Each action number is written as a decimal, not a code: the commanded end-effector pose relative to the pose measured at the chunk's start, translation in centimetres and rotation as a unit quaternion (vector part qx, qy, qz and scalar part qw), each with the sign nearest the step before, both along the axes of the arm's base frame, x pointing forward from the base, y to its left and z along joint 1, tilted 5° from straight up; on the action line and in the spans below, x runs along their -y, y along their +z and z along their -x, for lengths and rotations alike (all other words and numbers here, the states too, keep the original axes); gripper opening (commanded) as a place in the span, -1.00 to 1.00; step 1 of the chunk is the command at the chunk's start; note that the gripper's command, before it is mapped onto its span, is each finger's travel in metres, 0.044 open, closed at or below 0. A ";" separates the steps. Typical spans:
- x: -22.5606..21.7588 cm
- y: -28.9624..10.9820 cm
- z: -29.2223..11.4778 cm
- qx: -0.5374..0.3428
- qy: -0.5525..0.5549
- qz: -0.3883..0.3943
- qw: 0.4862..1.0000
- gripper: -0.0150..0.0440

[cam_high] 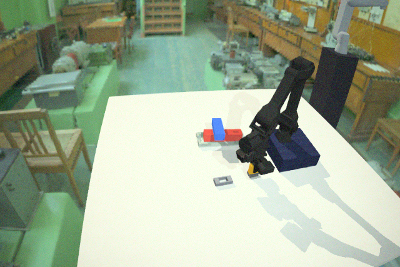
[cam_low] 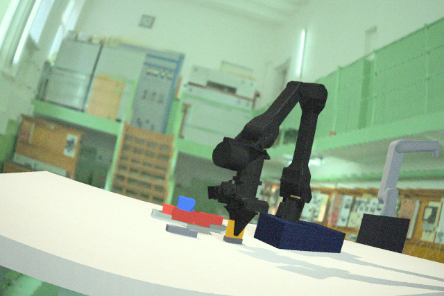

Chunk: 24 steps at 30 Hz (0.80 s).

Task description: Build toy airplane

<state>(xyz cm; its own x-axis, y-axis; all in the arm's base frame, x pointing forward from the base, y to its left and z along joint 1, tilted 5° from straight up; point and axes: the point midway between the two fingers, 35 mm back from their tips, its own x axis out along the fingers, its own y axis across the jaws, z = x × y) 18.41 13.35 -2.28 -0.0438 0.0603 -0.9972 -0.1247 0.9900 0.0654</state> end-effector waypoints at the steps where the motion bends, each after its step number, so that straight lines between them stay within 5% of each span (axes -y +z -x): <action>1: 0.0 0.0 0.0 -0.001 -0.001 0.000 1.000 -0.49; 24: -0.2 5.3 -1.0 -0.002 0.004 0.002 1.000 -0.49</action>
